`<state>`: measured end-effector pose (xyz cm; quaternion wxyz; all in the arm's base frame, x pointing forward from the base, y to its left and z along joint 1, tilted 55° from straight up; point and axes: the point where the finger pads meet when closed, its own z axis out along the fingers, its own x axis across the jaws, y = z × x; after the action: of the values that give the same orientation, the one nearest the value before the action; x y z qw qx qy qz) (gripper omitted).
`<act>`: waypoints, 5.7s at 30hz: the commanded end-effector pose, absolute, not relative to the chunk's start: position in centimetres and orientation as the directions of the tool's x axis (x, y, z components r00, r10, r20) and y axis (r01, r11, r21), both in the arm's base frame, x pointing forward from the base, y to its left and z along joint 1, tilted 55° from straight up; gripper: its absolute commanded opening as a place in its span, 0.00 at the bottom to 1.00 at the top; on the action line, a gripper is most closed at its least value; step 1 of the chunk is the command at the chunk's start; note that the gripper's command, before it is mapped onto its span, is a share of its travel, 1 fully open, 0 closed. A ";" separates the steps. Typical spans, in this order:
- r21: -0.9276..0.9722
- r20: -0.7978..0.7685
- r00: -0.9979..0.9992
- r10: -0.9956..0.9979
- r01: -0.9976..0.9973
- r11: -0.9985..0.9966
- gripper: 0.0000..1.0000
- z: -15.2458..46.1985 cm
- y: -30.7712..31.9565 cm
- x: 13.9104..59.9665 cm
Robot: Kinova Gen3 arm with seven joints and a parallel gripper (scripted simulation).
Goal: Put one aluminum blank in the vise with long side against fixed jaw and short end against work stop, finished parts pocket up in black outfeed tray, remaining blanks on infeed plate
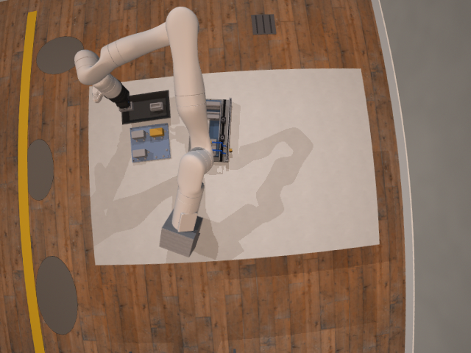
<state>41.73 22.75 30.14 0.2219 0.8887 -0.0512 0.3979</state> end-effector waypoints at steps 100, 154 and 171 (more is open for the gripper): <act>0.349 0.738 0.671 0.075 -0.284 -0.893 0.00 29.4 20.8 46.2; 0.349 0.738 0.671 0.075 -0.284 -0.893 0.00 26.0 18.2 50.3; 0.349 0.738 0.671 0.075 -0.284 -0.893 0.00 26.0 18.2 50.3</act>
<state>50.36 18.10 25.95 0.2246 0.8863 -0.0594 0.4007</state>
